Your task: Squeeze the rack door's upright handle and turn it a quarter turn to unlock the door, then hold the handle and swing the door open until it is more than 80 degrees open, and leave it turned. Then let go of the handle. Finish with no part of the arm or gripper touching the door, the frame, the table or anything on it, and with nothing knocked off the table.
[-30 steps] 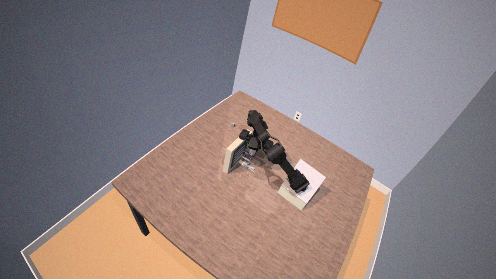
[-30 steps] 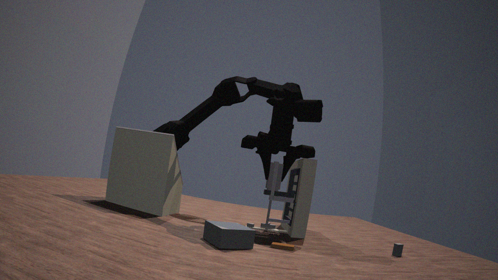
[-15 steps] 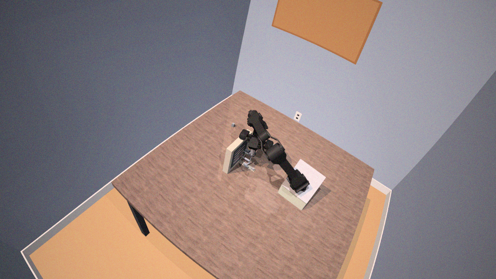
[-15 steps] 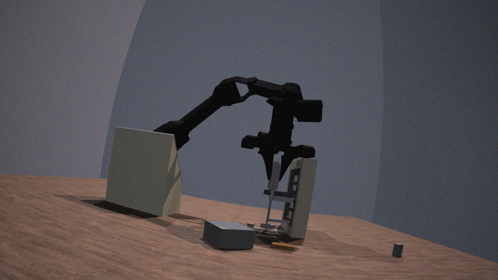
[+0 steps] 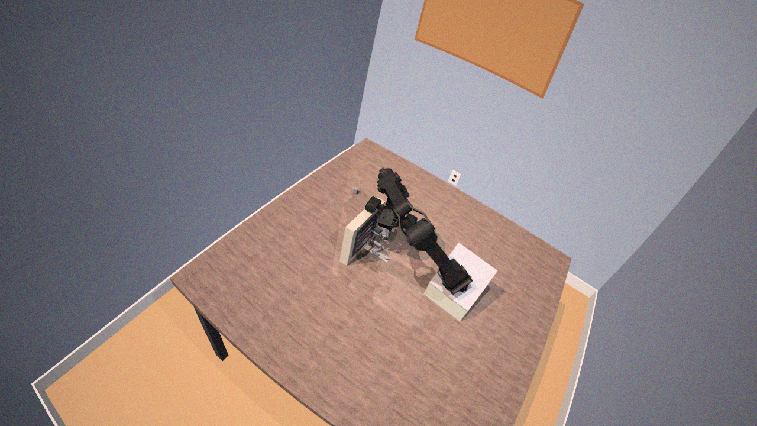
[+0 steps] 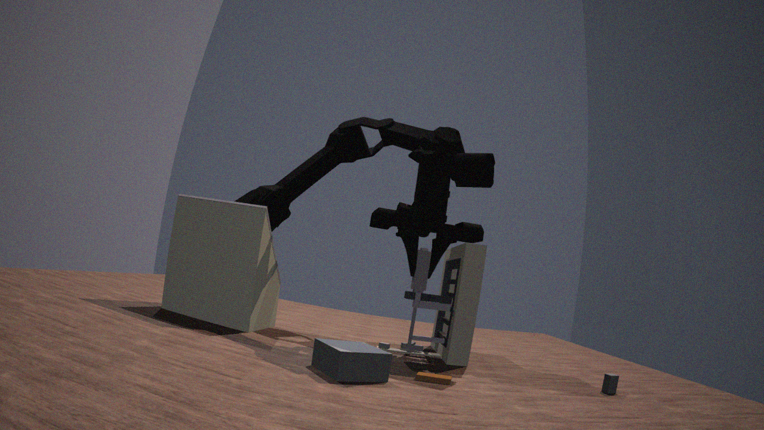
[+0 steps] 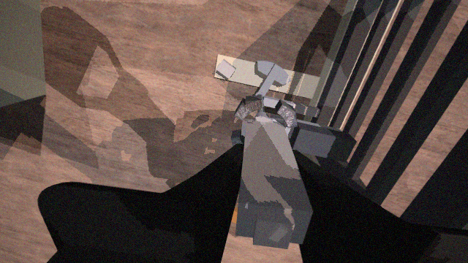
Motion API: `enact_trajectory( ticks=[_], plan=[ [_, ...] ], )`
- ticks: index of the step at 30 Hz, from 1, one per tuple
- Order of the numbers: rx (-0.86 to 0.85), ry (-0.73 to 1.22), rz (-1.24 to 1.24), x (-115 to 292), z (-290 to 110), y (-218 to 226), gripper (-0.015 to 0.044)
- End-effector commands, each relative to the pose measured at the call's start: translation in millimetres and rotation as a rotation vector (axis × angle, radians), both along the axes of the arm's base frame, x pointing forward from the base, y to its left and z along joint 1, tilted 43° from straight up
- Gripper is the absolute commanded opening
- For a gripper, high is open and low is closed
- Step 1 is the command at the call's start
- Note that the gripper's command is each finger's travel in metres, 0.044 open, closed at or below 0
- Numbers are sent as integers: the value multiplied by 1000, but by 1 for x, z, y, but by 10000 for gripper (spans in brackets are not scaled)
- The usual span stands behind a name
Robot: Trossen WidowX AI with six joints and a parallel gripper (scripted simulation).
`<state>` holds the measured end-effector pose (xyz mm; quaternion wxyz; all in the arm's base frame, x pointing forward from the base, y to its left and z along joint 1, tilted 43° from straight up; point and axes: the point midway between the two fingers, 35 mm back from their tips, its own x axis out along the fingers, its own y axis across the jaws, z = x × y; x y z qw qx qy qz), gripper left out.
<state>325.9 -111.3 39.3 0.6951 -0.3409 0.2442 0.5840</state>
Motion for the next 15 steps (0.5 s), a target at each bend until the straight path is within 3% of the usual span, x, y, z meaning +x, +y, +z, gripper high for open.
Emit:
enact_trajectory(
  ticks=[1, 15],
  plan=[
    [22, 54, -60, -4, 1, 3, 13],
    [81, 248, -279, -16, 4, 11, 13]
  ],
)
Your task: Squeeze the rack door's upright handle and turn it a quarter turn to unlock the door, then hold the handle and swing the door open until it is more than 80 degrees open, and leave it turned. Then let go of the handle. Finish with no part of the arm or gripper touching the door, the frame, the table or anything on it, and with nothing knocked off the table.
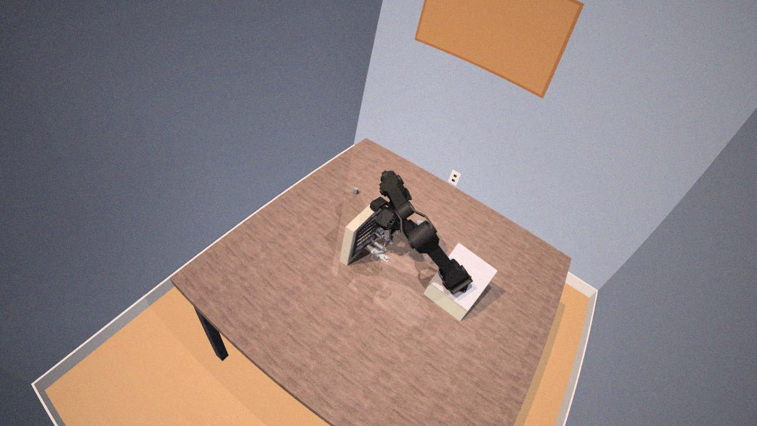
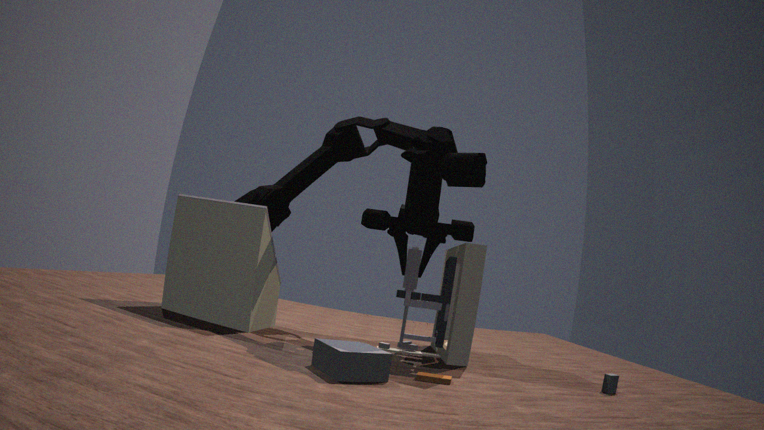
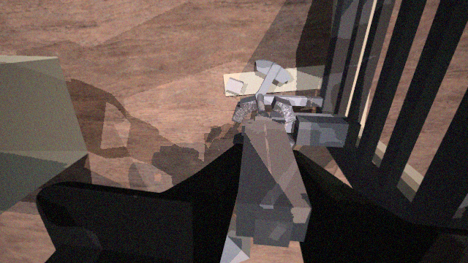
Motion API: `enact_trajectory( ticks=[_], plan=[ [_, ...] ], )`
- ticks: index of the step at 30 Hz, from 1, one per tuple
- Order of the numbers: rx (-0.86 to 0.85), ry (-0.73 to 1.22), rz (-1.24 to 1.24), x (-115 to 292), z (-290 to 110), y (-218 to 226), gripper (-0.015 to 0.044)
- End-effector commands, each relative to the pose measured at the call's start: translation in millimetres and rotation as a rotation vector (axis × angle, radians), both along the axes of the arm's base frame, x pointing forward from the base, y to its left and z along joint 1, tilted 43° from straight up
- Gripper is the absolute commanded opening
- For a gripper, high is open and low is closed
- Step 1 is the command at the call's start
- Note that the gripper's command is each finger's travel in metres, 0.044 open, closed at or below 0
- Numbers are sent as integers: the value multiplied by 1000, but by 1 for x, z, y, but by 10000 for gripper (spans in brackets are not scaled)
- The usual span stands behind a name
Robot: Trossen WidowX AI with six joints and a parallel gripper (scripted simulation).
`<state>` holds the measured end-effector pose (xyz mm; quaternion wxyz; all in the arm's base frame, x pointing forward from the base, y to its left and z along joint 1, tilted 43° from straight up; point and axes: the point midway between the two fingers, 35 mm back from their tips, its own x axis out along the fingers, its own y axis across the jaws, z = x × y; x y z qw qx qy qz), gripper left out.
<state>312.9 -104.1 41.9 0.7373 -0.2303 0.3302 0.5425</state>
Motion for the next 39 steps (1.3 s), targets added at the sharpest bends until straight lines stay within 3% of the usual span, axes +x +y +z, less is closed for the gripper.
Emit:
enact_trajectory(
  ticks=[1, 39],
  plan=[
    [23, 61, -75, -5, 2, 4, 13],
    [161, 519, -589, -52, 39, 61, 13]
  ],
)
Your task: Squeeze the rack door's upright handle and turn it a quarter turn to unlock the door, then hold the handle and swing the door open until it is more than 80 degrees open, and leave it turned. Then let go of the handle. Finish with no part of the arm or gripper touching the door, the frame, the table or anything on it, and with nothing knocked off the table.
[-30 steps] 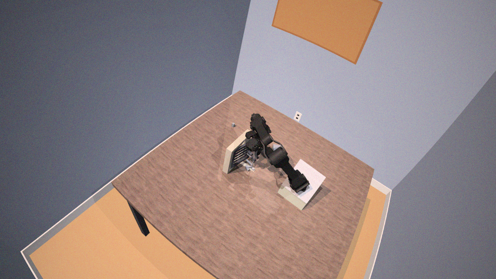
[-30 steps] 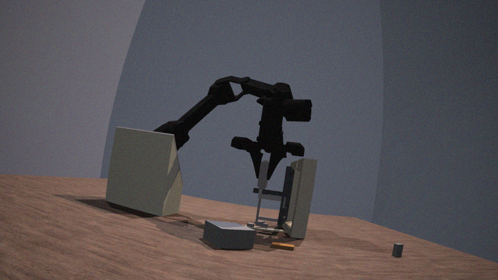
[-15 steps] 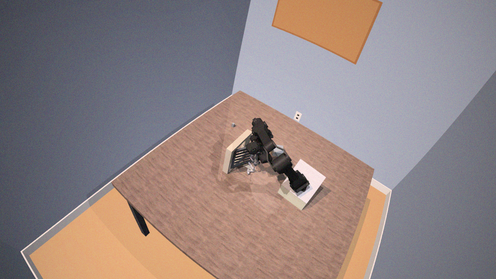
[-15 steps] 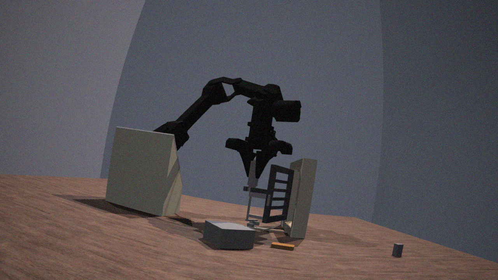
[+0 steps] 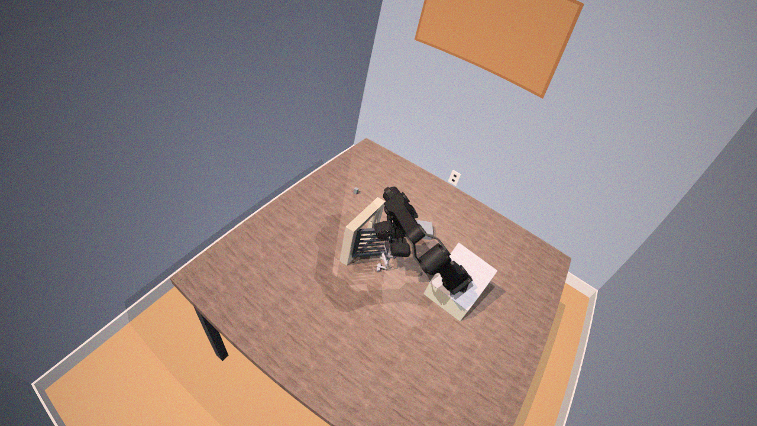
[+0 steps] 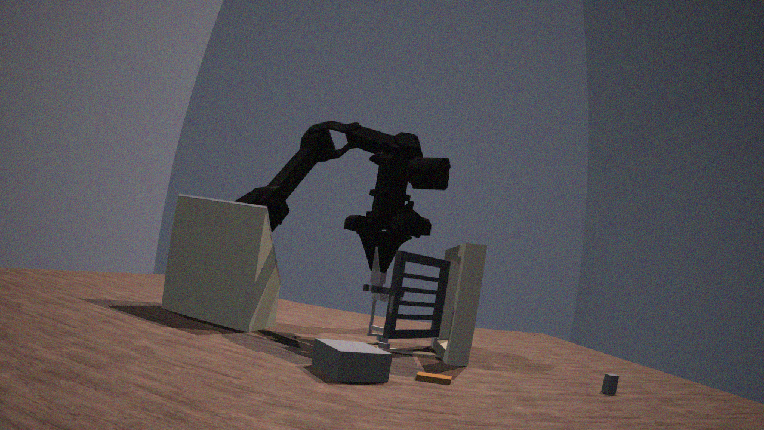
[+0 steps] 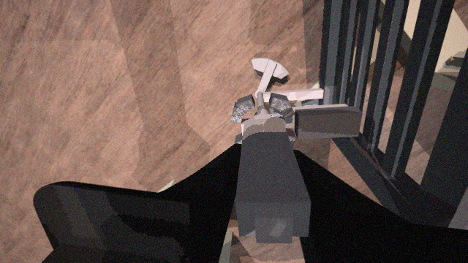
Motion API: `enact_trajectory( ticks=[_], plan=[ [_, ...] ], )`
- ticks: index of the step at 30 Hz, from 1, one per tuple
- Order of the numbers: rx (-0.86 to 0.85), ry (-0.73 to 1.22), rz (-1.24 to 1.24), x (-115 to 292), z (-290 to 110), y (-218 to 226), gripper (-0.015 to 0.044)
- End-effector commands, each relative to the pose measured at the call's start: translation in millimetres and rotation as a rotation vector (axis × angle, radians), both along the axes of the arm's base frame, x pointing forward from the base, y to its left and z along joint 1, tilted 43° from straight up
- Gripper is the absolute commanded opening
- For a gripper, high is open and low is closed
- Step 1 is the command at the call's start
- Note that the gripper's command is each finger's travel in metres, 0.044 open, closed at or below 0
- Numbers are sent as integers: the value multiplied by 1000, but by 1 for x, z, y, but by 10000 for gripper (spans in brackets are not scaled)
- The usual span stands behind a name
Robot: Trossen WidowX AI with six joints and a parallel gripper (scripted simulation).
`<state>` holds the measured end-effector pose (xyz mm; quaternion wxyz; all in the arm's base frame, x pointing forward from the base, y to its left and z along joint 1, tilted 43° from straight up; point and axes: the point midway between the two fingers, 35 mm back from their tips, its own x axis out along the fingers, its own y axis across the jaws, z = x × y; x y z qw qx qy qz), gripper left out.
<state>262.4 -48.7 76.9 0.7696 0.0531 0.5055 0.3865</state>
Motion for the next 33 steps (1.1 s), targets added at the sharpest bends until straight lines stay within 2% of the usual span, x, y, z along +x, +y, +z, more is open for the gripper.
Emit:
enact_trajectory(
  ticks=[1, 33],
  plan=[
    [20, 44, -56, -2, 5, 7, 13],
    [111, 343, -394, -5, 46, 53, 13]
  ],
)
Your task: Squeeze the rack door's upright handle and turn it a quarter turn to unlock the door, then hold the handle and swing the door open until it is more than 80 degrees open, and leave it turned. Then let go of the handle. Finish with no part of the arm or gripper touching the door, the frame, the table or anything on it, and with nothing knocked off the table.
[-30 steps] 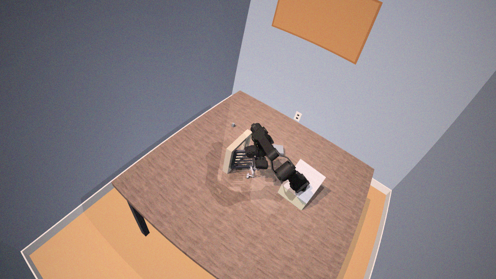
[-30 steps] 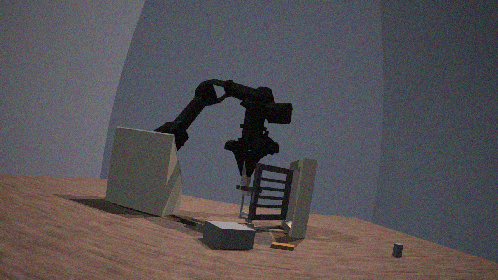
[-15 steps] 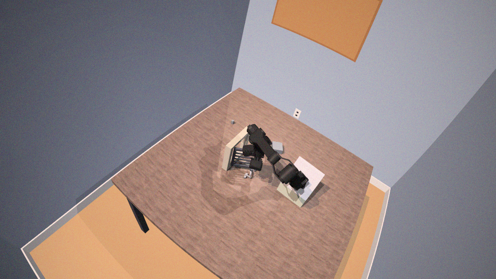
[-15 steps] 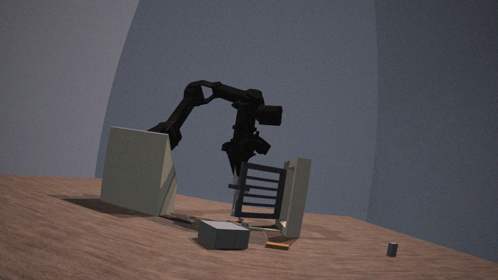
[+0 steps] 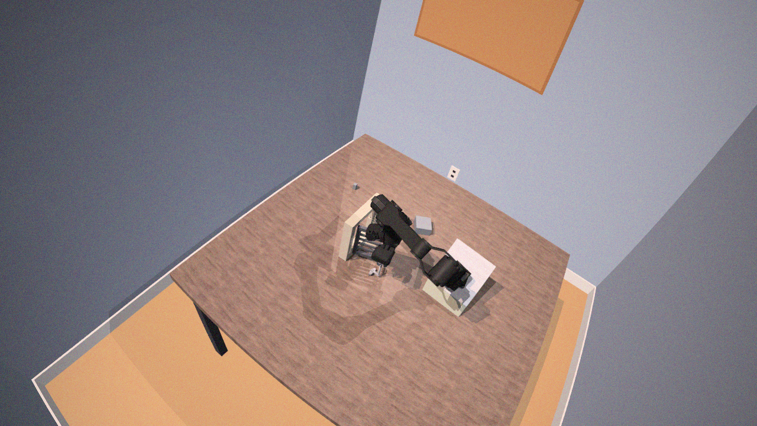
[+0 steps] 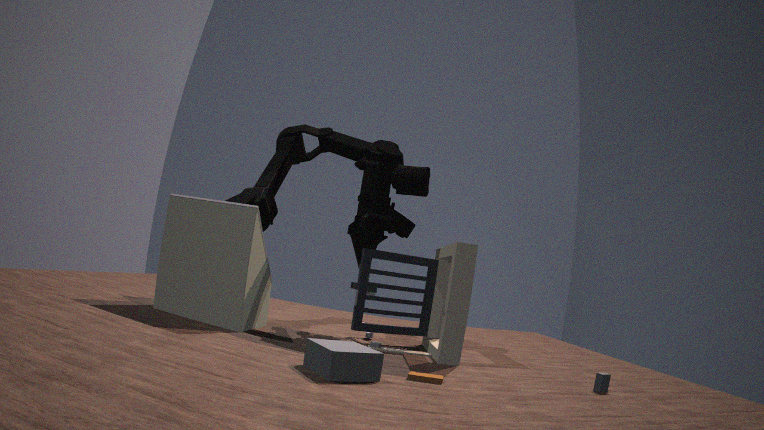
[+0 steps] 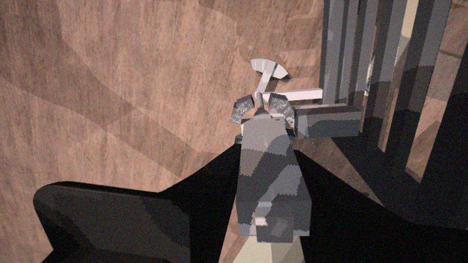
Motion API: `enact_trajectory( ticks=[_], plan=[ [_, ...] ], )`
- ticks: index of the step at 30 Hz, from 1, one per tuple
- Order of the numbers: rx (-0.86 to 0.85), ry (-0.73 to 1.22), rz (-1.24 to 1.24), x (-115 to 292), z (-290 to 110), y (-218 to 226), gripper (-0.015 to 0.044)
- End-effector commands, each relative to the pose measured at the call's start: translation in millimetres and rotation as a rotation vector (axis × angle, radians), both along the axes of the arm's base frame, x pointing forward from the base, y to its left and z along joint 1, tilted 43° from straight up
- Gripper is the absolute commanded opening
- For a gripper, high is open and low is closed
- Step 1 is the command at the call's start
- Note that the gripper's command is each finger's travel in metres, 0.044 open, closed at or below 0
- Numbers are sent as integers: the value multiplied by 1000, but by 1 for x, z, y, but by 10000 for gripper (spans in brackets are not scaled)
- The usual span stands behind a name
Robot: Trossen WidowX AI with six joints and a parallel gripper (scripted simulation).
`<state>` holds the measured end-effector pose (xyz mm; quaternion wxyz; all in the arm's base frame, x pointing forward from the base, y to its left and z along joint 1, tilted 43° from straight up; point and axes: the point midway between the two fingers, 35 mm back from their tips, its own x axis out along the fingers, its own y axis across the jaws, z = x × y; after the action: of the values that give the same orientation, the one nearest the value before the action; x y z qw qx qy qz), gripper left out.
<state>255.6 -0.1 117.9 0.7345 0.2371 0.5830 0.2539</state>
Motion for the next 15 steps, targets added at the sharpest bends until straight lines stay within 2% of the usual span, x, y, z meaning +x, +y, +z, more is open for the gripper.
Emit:
enact_trajectory(
  ticks=[1, 15],
  plan=[
    [18, 36, -47, 2, 6, 6, 13],
    [55, 157, -183, 9, 23, 23, 13]
  ],
)
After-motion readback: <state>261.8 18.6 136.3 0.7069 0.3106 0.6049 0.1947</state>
